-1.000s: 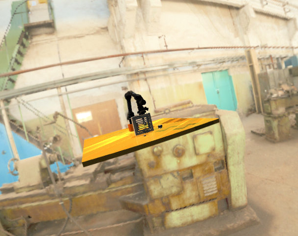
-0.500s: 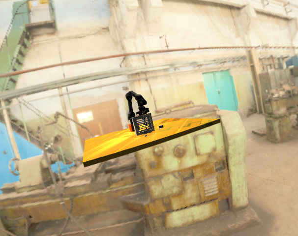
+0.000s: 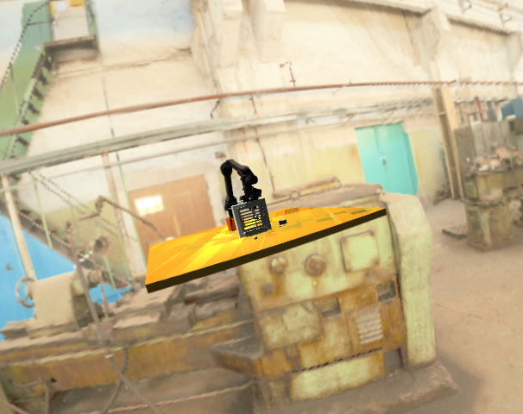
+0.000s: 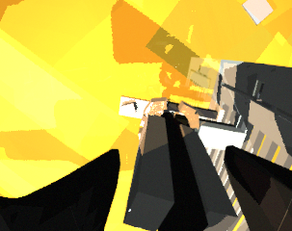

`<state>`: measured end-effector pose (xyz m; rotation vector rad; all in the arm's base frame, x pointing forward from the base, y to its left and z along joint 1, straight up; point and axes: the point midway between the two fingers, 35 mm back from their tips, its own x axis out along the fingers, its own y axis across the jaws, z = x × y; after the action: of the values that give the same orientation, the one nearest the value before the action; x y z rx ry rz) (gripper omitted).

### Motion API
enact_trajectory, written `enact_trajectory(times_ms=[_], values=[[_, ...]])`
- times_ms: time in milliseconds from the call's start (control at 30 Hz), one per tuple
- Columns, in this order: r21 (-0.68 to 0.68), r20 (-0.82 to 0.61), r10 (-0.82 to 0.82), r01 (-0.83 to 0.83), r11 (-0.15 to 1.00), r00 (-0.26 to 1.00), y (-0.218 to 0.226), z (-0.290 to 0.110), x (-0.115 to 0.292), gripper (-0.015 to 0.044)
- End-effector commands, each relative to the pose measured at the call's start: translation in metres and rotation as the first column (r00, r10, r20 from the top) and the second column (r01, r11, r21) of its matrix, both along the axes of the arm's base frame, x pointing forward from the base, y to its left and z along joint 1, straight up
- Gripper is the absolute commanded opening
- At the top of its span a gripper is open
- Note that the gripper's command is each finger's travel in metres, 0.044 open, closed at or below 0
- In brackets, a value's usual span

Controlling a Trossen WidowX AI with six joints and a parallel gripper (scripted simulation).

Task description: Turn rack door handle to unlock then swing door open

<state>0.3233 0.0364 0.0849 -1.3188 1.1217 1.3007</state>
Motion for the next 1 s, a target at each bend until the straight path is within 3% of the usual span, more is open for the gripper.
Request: enact_trajectory(times_ms=[0,200,433,700,967], values=[[0.002,0.0,-0.142,0.142,0.99,0.99,-0.0003,-0.0001,0.0002,0.0291],[0.007,-0.003,-0.426,0.426,0.905,0.905,-0.0003,0.0,0.0002,0.0291],[0.011,-0.008,-0.708,0.708,0.706,0.706,-0.0003,0.0,0.0002,0.0291],[0.014,-0.016,-0.926,0.926,0.378,0.378,-0.0003,0.0,0.0002,0.0291],[0.014,-0.023,-1.0,1.0,-0.009,-0.008,-0.0003,0.0,0.0002,0.0291]])
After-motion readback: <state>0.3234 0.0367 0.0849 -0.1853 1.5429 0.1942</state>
